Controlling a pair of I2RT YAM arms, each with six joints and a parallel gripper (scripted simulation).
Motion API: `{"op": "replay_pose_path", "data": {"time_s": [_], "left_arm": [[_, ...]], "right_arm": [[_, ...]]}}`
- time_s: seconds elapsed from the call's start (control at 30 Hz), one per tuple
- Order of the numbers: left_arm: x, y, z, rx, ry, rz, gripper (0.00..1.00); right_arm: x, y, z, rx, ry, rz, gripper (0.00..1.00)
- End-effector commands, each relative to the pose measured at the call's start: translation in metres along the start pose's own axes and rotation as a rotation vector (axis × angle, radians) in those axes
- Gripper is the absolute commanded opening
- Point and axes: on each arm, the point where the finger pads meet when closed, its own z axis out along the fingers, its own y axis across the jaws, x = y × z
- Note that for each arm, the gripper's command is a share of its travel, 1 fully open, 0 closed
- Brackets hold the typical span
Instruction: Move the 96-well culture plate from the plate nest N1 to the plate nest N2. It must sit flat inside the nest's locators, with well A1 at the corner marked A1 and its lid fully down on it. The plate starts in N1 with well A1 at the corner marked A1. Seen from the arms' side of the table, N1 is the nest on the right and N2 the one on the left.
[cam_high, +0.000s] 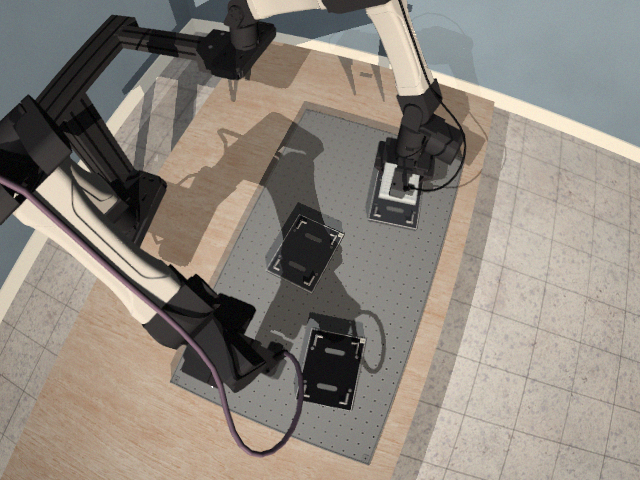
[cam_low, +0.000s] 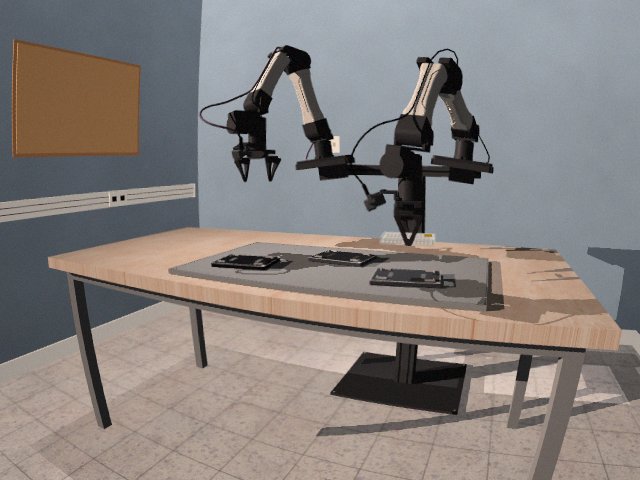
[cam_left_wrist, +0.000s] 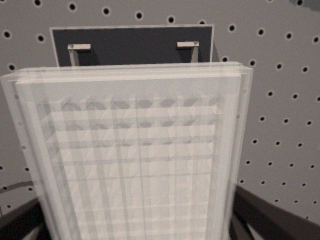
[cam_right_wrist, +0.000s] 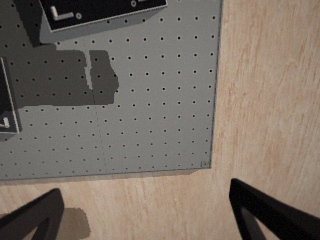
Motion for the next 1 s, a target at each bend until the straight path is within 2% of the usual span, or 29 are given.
{"op": "replay_pose_path", "data": {"time_s": [0.0, 0.27, 0.3, 0.97], "left_arm": [[-0.002, 0.004, 0.005, 0.003, -0.003, 0.005, 0.00], [-0.004, 0.010, -0.007, -0.024, -0.011, 0.002, 0.00], [-0.001, 0.004, 0.005, 0.007, -0.002, 0.004, 0.00], [-0.002, 0.010, 0.012, -0.017, -0.011, 0.001, 0.00]], "right_arm": [[-0.003, 0.000, -0.003, 0.002, -0.010, -0.010, 1.00], [-0.003, 0.000, -0.003, 0.002, -0.010, -0.010, 1.00], [-0.003, 0.000, -0.003, 0.002, -0.010, -0.010, 1.00], [-0.003, 0.000, -0.003, 0.002, -0.010, -0.010, 1.00]]}}
